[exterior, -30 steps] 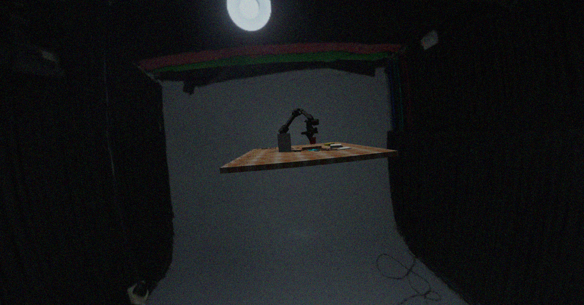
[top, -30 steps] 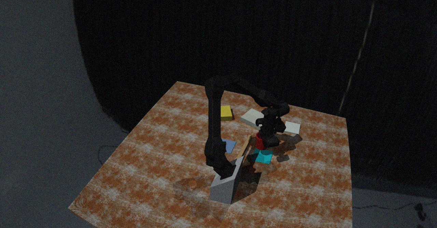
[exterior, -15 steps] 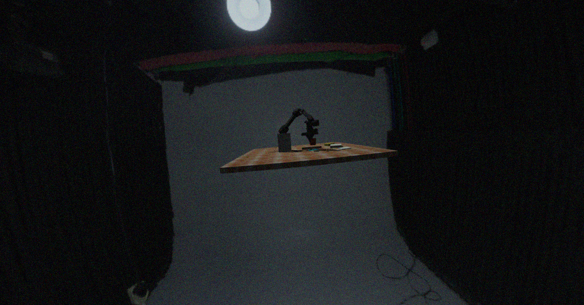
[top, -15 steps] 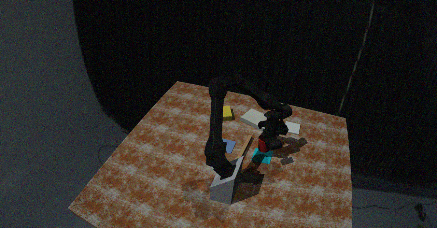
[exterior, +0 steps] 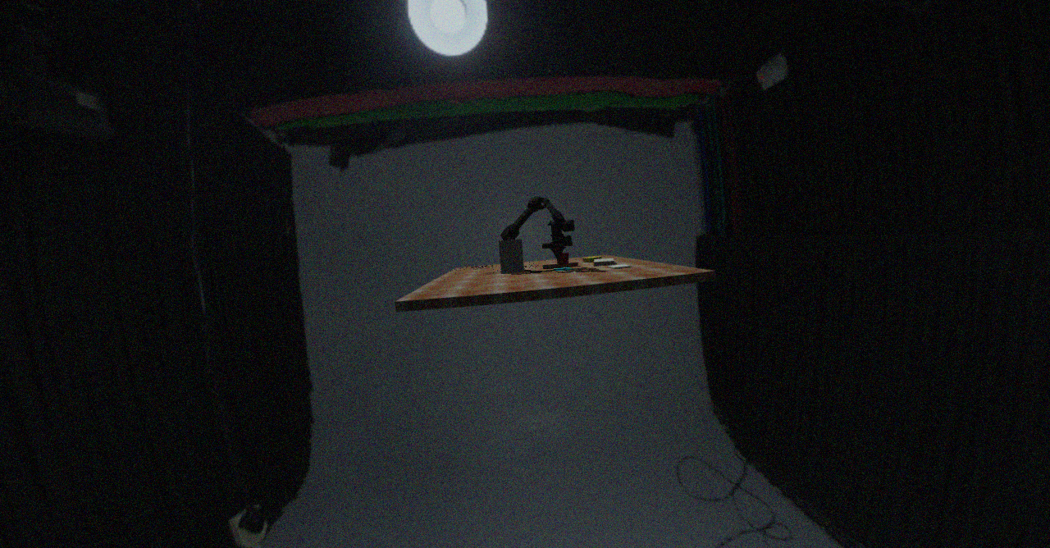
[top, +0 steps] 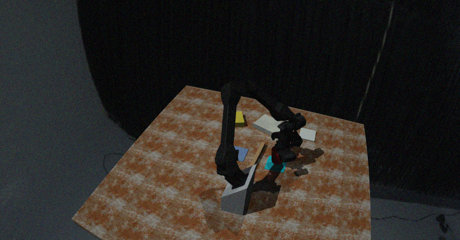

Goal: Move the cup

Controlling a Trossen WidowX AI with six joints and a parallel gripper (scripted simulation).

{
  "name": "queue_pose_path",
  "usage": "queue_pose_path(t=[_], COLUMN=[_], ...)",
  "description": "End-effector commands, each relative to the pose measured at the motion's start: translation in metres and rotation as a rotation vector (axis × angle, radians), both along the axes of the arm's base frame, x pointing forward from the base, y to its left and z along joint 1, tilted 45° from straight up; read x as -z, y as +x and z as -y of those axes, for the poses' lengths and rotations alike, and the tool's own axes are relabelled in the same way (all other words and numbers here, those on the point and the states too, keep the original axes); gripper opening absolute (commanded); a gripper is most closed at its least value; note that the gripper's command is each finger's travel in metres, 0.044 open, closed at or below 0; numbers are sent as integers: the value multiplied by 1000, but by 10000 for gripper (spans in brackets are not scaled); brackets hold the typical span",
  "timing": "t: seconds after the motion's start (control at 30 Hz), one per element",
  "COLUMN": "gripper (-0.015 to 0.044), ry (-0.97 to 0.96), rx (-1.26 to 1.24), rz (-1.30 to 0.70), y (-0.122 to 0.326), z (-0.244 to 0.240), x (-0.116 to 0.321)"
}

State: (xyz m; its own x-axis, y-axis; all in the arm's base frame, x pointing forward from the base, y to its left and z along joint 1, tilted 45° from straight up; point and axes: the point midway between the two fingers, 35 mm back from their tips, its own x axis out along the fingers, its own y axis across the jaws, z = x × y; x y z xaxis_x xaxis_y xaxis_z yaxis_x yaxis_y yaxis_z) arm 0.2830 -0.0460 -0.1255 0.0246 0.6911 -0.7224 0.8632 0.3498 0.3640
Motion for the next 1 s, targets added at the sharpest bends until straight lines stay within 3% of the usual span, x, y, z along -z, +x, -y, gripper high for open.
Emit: queue_pose_path(t=[0.0,0.73,0.9,0.97], gripper=[0,0,128,128], ry=[11,4,4,4], rx=[2,-2,-2,-2], rz=[-12,-5,-5,-5], y=[-3,-2,-2,-2], z=[-7,-11,-11,-11], x=[7,10,10,10])
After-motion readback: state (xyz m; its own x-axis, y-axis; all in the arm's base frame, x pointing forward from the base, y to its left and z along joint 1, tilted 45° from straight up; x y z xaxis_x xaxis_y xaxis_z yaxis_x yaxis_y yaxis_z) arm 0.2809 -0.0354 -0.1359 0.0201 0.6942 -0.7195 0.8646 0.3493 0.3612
